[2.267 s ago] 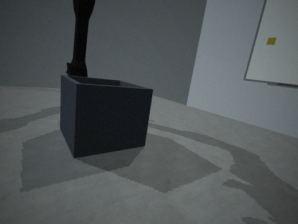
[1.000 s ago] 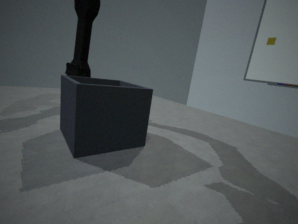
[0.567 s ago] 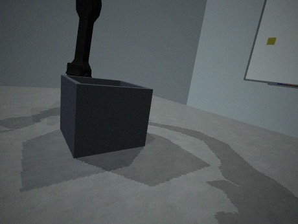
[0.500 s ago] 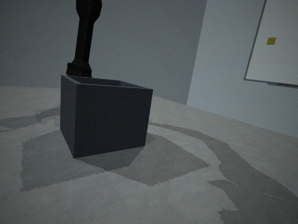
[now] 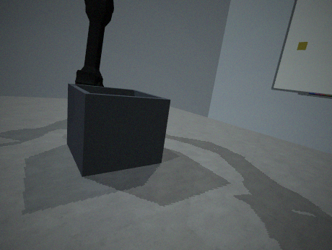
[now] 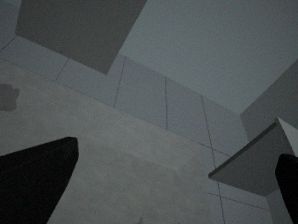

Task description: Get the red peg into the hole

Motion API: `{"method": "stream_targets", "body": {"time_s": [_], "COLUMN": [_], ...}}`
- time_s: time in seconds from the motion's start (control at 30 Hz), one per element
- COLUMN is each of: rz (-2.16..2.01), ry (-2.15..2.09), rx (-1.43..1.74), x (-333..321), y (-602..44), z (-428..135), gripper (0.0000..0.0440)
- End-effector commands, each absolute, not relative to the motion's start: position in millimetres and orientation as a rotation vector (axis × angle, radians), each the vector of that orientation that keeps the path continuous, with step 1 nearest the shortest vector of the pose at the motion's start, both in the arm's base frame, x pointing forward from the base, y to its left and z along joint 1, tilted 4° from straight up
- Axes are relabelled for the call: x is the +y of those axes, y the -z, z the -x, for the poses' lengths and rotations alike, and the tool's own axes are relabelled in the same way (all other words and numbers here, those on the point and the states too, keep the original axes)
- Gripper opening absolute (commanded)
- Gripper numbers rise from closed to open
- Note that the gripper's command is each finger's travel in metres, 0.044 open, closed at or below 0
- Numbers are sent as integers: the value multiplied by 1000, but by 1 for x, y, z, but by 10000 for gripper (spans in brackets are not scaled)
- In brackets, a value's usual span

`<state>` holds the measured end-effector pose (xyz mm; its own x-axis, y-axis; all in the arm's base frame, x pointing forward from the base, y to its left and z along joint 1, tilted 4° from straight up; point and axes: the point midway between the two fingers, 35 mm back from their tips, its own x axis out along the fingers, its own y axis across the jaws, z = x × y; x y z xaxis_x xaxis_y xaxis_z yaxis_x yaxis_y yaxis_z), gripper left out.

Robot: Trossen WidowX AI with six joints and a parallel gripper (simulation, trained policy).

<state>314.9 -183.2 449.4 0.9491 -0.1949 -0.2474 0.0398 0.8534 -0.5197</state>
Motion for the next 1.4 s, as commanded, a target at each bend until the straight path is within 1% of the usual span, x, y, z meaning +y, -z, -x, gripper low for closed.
{"method": "stream_targets", "body": {"time_s": [0.0, 0.37, 0.7, 1.03, 1.37], "rz": [388, 40, -252, -505, -700], "ry": [88, -6, -77, -113, -77], "rx": [337, 450, 613, 839, 1117], "x": [-163, -107, -50, 7, 57], "y": [-432, -392, -353, -310, -266], "z": [-321, -328, -322, -303, -270], "gripper": [440, 440, 440, 440, 440]}}
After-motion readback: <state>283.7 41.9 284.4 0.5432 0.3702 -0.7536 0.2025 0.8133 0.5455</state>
